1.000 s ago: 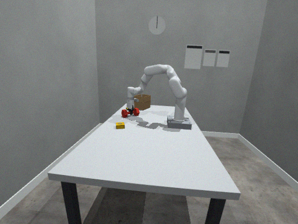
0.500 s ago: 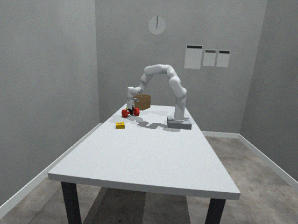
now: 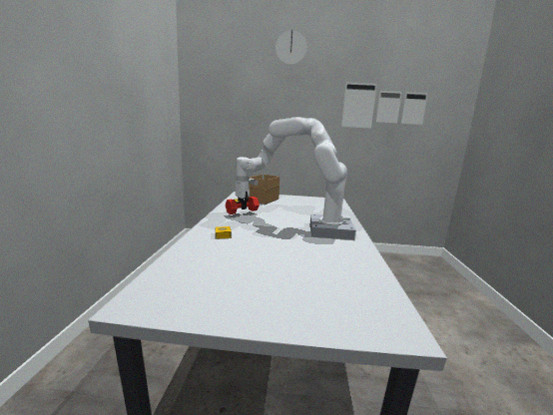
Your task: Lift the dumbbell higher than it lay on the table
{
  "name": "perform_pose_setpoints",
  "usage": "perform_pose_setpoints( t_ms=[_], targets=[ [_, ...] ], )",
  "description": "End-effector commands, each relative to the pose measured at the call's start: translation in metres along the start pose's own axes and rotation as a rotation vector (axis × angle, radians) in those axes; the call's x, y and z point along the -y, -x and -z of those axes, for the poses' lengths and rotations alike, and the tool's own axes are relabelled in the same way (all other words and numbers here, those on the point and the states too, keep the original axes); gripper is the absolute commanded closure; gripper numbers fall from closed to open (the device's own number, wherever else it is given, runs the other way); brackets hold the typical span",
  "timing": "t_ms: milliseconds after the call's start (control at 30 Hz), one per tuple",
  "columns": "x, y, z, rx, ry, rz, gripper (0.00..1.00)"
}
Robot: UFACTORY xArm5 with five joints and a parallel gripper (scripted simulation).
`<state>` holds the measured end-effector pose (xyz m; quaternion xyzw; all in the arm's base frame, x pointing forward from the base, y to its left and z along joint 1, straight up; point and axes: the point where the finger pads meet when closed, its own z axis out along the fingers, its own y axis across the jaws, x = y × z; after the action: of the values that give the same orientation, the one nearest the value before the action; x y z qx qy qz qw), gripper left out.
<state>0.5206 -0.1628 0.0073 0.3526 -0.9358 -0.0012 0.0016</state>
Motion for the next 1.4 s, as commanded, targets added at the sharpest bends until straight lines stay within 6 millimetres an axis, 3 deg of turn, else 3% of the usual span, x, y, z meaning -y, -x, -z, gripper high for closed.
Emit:
perform_pose_setpoints(
  t_ms=[0,900,1367],
  targets=[
    [0.001,0.001,0.012,0.003,-0.005,0.000,1.00],
    [0.001,0.000,0.087,0.003,-0.006,0.000,1.00],
    [0.000,0.000,0.106,0.003,-0.006,0.000,1.00]
  ],
)
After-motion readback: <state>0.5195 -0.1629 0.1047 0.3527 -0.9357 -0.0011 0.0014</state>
